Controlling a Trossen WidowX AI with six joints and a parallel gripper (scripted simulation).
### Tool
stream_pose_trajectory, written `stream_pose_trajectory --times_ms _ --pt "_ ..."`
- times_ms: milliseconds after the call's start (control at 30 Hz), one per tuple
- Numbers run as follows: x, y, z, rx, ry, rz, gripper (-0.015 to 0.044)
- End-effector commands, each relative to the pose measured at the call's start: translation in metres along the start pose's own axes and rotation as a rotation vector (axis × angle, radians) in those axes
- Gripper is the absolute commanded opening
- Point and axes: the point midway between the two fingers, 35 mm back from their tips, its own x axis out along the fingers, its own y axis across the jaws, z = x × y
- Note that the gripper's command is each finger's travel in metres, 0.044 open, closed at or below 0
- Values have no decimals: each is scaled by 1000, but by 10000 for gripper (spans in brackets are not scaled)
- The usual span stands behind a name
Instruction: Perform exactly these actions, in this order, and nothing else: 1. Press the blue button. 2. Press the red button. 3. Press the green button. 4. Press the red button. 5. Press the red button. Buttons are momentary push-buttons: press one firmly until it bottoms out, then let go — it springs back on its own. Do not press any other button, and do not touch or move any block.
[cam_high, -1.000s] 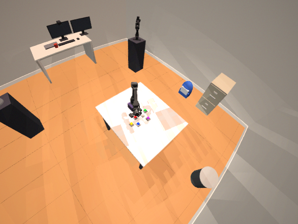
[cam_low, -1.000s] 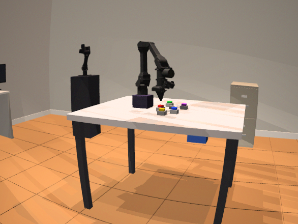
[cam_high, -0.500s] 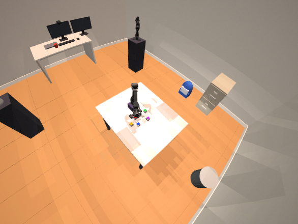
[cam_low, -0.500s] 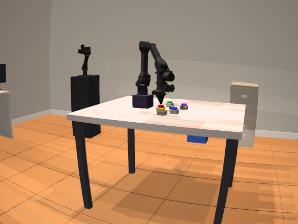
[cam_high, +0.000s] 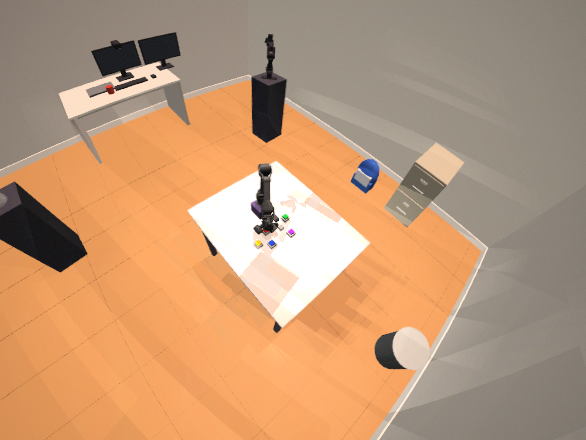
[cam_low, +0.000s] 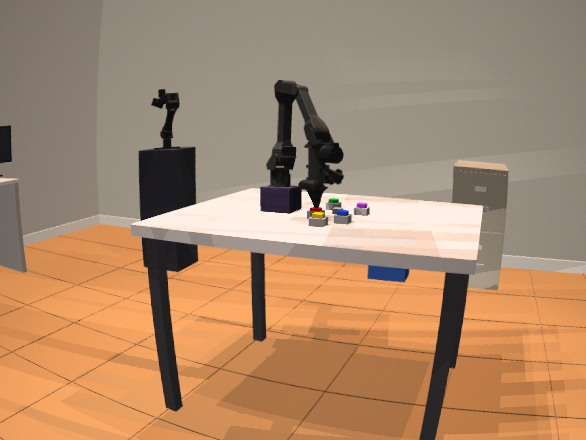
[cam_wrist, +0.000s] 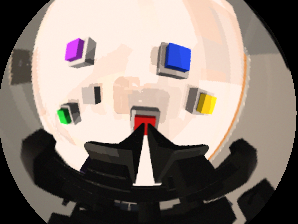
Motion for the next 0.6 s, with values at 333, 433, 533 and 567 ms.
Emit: stream_pose_trajectory --times_ms 333,433,533,567 --pt "3 2 -3 4 10 7 20" --pt "3 2 -3 4 10 7 20" --pt "-2 0 0 0 2 1 20" --pt "-9 0 0 1 4 3 20"
